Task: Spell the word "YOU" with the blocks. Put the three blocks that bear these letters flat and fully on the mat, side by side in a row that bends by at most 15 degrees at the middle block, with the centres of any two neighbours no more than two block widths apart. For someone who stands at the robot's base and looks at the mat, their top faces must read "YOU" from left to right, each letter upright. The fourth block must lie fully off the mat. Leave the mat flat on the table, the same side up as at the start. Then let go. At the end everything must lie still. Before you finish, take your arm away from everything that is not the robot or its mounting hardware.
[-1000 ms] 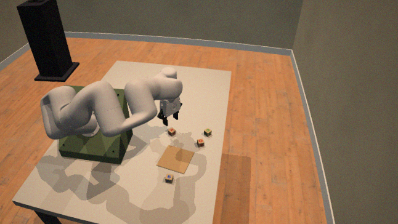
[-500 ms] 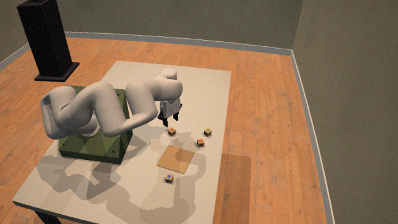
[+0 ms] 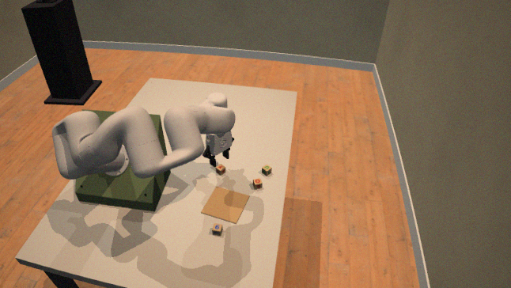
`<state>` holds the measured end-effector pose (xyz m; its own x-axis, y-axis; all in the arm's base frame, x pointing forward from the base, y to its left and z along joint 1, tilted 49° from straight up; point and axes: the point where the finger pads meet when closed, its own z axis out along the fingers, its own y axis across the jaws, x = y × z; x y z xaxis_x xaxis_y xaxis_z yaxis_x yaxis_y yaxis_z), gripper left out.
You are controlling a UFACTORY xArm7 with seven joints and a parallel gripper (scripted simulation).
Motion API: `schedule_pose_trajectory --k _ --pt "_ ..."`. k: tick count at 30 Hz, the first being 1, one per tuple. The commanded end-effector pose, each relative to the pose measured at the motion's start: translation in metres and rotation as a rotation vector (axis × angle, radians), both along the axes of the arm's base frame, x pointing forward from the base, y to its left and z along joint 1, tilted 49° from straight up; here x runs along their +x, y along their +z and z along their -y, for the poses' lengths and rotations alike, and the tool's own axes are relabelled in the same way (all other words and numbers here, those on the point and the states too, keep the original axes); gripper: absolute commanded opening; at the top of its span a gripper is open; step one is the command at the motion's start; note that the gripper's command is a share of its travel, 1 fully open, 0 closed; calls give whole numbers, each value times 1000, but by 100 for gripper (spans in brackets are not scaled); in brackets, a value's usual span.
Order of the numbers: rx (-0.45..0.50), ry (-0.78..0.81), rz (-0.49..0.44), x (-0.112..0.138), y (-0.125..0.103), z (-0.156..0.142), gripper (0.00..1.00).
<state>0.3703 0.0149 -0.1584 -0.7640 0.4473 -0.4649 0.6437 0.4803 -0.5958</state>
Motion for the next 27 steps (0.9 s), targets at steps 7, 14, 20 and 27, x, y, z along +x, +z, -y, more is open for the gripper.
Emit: schedule_pose_trajectory --k 7,14,20,27 --pt "4 3 3 1 -9 7 69" --pt "4 3 3 1 -14 13 69" --pt "4 3 3 1 -15 15 69" --pt "4 3 3 1 -17 16 69"
